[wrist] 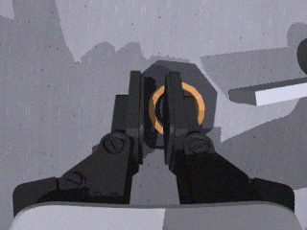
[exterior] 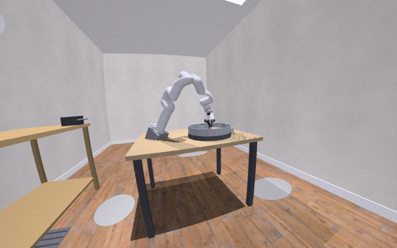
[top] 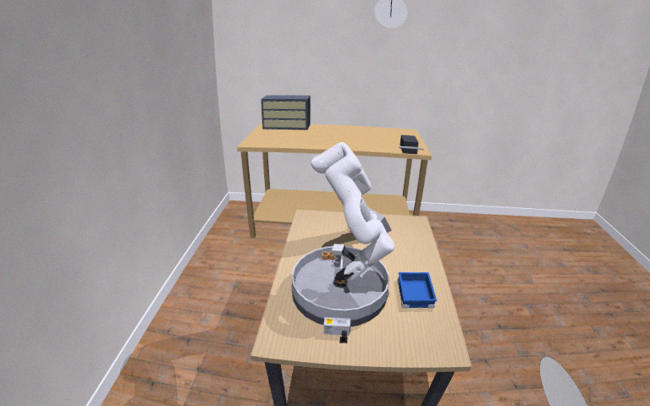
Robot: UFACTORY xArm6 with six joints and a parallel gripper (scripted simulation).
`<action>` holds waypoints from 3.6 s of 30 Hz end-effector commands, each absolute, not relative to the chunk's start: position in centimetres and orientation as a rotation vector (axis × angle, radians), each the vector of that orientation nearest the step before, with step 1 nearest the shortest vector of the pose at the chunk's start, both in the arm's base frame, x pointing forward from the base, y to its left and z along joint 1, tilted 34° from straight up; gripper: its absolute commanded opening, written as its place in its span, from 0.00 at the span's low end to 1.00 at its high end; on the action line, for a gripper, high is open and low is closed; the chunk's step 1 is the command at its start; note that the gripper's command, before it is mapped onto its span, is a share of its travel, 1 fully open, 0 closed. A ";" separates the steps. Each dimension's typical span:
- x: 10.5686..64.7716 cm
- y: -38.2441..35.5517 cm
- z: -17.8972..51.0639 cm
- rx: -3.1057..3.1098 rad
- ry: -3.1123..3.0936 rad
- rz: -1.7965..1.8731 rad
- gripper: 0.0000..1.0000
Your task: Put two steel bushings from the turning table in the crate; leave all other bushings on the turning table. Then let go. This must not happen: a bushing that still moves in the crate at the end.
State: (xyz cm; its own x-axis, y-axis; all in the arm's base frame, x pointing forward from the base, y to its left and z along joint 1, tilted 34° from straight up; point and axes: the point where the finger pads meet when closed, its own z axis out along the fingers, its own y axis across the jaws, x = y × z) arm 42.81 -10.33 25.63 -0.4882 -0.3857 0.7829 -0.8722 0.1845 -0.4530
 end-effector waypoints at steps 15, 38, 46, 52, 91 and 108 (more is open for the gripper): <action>41.7 -8.7 28.7 1.176 -1.965 1.271 0.12; 41.2 -8.1 29.8 1.176 -1.965 1.271 0.12; 41.2 -8.1 29.8 1.176 -1.965 1.271 0.12; 41.2 -8.1 29.8 1.176 -1.965 1.271 0.12; 35.2 -9.4 28.0 0.512 -2.451 1.000 0.10; 30.0 -10.5 26.5 -0.117 -2.710 0.685 0.10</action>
State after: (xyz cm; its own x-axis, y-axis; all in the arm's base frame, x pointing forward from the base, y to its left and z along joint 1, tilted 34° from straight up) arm 31.28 -10.20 26.82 -0.9281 0.0770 0.3644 -0.1301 0.8498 -0.5108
